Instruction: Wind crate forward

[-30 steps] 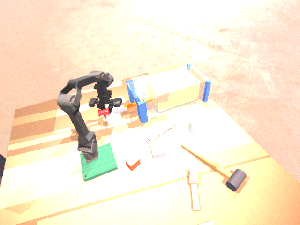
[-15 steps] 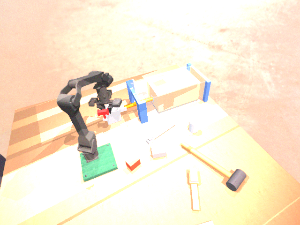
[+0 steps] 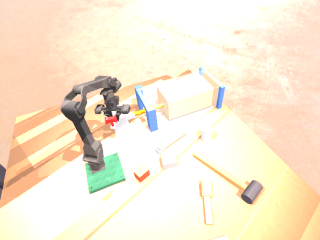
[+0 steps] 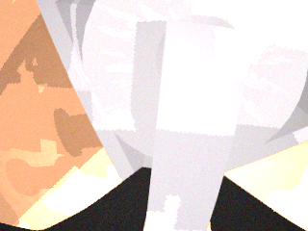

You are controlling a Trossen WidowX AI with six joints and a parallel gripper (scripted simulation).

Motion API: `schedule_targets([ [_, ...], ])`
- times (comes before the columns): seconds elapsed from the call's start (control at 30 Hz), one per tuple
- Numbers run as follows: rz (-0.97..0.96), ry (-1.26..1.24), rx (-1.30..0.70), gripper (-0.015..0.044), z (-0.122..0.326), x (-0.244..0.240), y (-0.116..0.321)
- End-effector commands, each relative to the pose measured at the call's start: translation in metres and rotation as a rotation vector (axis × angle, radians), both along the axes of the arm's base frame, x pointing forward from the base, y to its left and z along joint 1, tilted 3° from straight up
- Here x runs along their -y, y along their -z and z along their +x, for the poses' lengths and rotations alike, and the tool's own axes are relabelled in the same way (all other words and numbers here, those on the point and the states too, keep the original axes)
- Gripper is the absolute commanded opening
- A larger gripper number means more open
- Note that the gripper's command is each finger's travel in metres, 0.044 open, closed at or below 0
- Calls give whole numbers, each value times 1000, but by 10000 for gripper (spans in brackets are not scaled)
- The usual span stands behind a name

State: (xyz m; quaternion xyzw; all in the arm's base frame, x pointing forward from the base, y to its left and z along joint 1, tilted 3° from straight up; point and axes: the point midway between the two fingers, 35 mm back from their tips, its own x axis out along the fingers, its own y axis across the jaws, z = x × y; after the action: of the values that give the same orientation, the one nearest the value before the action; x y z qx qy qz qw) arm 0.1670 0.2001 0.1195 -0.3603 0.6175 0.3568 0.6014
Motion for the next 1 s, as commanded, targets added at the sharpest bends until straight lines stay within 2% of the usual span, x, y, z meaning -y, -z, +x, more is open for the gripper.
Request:
schedule_targets([
  [0.0,-9,-37,4,0,2,1,4],
  [0.47,-9,-82,7,0,4,2,4],
  [0.97,-8,-3,2,0,1,0,4],
])
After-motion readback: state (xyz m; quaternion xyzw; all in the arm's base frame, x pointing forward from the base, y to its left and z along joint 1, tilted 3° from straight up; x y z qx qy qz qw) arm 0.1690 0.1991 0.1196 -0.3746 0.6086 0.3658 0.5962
